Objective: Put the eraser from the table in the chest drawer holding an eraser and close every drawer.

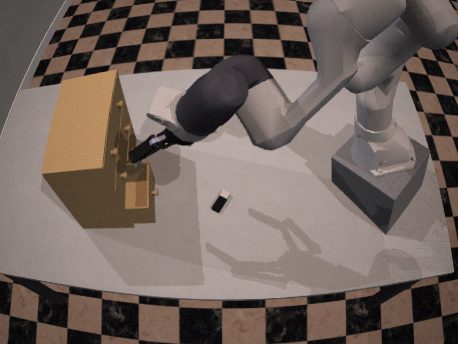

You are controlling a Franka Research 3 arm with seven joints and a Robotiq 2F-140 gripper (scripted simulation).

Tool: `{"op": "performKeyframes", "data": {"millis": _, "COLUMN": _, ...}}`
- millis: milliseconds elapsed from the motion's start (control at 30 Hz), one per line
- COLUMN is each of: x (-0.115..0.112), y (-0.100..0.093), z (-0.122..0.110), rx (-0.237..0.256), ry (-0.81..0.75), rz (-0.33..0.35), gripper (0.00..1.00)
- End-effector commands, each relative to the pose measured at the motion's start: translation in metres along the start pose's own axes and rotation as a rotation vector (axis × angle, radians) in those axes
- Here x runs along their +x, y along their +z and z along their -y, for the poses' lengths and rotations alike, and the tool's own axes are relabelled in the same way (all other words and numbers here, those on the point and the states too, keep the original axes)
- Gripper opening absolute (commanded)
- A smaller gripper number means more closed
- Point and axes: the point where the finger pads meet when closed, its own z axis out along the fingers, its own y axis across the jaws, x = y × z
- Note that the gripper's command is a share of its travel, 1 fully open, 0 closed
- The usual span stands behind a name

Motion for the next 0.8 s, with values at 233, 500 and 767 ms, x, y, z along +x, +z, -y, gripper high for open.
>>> {"op": "performKeyframes", "data": {"millis": 233, "x": 0.001, "y": 0.008, "z": 0.016, "rx": 0.119, "ry": -0.328, "rz": 0.005, "gripper": 1.00}}
{"op": "performKeyframes", "data": {"millis": 500, "x": 0.001, "y": 0.016, "z": 0.020, "rx": 0.175, "ry": -0.509, "rz": 0.001, "gripper": 1.00}}
{"op": "performKeyframes", "data": {"millis": 767, "x": 0.000, "y": 0.021, "z": 0.022, "rx": 0.212, "ry": -0.629, "rz": -0.001, "gripper": 1.00}}
